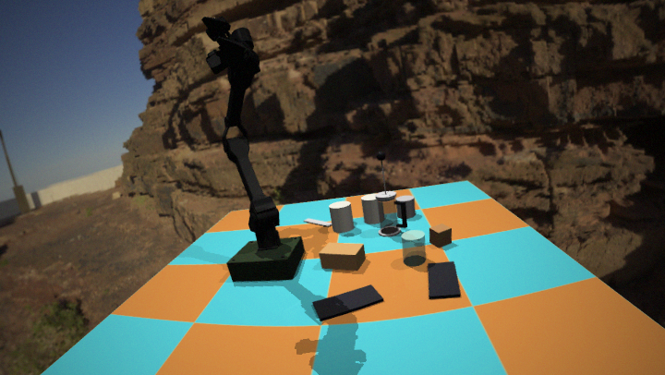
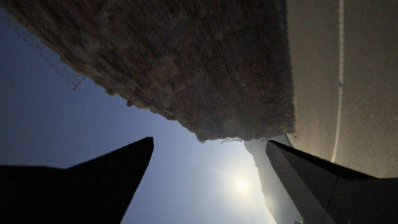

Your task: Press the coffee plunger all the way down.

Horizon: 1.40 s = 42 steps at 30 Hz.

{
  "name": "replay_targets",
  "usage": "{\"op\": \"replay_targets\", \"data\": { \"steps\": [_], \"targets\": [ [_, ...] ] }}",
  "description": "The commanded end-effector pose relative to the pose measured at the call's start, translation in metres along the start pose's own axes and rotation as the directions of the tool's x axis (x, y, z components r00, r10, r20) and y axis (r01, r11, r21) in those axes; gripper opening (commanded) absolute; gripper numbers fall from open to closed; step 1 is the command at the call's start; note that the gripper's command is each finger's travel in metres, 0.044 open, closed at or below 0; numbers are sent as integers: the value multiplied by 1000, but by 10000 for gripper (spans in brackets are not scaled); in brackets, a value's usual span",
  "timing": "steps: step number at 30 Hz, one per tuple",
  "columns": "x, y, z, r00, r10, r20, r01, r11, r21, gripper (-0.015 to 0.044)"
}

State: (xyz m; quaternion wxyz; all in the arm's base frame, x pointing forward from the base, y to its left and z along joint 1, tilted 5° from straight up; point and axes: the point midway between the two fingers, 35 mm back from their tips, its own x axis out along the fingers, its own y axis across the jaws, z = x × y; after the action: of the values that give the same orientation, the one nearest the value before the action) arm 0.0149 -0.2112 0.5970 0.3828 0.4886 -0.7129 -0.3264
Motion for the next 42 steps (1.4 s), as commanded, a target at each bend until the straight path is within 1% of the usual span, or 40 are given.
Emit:
{"op": "replay_targets", "data": {
  "steps": [1,3,5,8,10,13,17,21,23,26,29,32,33,35,38,42],
  "targets": [
    [-3,-46,-37,975,-141,-170,98,966,-239,440],
    [-9,-69,-56,942,-214,-257,111,926,-361,440],
    [-20,-93,-75,895,-287,-342,97,873,-478,440],
    [-39,-122,-96,821,-371,-433,53,806,-590,440],
    [-57,-144,-112,744,-438,-504,-19,741,-671,440],
    [-89,-177,-133,606,-529,-594,-168,645,-746,440],
    [-134,-209,-151,432,-607,-666,-364,558,-745,440],
    [-189,-241,-160,213,-682,-700,-579,489,-653,440],
    [-219,-255,-162,93,-708,-701,-687,464,-559,440],
    [-267,-271,-156,-94,-731,-676,-817,445,-367,440],
    [-315,-283,-142,-275,-734,-621,-886,445,-133,440],
    [-362,-291,-123,-444,-717,-538,-882,456,120,440],
    [-374,-293,-117,-486,-709,-511,-868,459,188,440],
    [-384,-294,-113,-519,-702,-488,-853,462,242,440],
    [-388,-302,-110,-519,-702,-488,-853,462,242,440],
    [-399,-328,-97,-519,-701,-489,-853,462,242,440]
  ]
}}
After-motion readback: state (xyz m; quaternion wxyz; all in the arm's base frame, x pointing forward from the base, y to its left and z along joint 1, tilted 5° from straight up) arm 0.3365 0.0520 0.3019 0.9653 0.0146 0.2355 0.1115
